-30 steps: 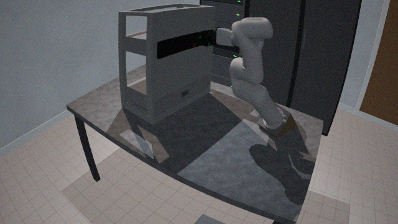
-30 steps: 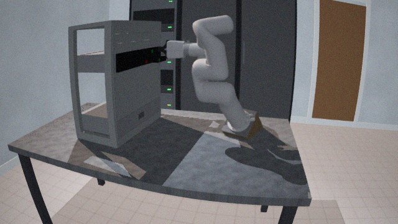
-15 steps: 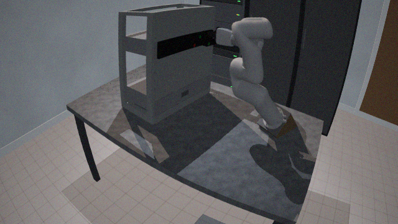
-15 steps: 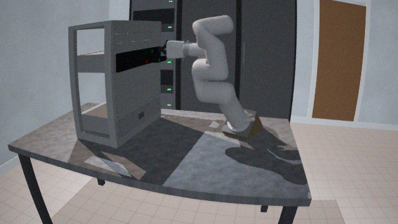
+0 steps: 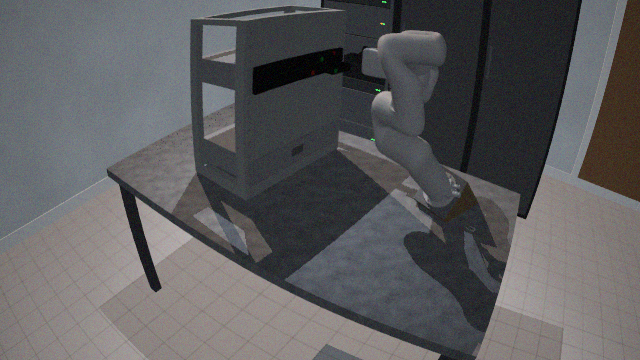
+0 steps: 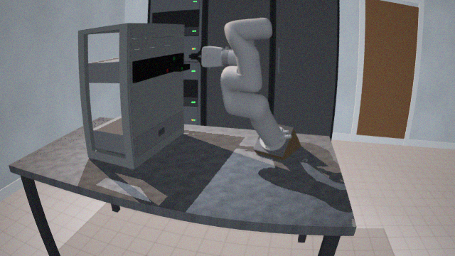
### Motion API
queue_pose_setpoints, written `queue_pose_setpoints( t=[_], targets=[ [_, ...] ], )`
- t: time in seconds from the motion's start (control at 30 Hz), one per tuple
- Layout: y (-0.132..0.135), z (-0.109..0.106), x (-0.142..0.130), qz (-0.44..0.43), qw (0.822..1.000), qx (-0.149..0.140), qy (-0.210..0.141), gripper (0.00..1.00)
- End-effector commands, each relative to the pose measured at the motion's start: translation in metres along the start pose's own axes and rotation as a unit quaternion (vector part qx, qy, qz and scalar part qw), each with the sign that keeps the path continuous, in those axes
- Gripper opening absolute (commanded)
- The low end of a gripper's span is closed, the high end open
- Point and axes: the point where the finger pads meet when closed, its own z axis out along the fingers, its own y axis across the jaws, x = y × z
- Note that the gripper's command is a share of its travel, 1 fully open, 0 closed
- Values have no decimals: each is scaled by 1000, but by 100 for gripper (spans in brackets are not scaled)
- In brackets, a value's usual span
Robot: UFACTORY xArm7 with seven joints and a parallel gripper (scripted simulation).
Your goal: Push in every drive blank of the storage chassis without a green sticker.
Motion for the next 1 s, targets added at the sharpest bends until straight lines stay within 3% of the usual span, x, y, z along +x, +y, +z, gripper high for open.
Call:
queue_pose_setpoints(
  t=[0.0,0.23,0.97],
  targets=[
    [-1,-15,0,-2,1000,0,0,0],
    [-1,-35,0,-2,1000,0,0,0],
    [-1,-36,0,-2,1000,0,0,0]
  ],
)
